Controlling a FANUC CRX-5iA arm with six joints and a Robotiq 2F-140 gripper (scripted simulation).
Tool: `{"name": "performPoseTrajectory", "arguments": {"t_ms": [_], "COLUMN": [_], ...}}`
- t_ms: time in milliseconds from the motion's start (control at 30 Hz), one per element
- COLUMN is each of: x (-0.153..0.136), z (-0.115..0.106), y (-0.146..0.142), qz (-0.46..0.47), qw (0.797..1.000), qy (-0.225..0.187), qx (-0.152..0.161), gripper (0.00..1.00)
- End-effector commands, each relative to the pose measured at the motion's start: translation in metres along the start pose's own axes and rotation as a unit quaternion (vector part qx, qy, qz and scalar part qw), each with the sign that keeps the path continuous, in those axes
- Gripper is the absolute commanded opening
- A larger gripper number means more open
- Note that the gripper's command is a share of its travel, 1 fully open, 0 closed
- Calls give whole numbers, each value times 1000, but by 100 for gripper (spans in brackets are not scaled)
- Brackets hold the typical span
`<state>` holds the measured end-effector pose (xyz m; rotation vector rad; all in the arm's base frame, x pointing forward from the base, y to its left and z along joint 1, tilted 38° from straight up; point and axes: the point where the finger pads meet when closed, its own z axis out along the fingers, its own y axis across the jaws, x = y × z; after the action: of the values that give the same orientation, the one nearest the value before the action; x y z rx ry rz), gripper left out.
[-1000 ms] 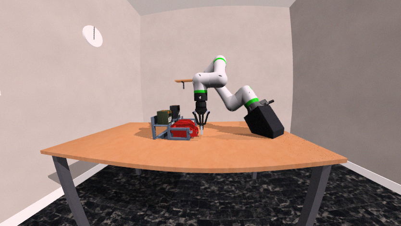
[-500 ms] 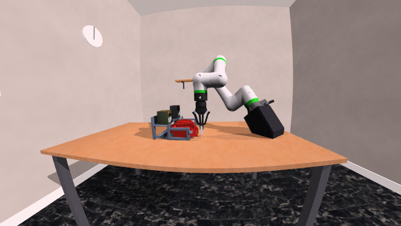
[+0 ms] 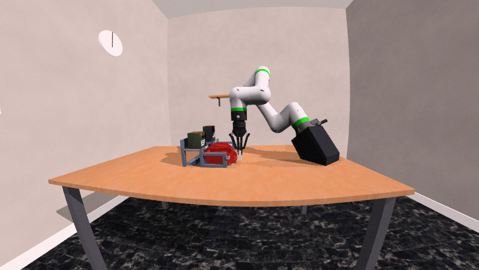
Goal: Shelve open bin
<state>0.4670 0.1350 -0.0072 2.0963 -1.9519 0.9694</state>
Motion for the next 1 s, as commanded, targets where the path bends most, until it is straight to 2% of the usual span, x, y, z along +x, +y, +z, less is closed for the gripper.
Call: {"name": "performPoseTrajectory", "arguments": {"t_ms": [0, 967], "x": [0, 0], "z": [0, 0], "y": [-3, -12], "qz": [0, 0], "qw": [1000, 1000], "qy": [0, 0], "qx": [0, 0], "gripper": [0, 0]}}
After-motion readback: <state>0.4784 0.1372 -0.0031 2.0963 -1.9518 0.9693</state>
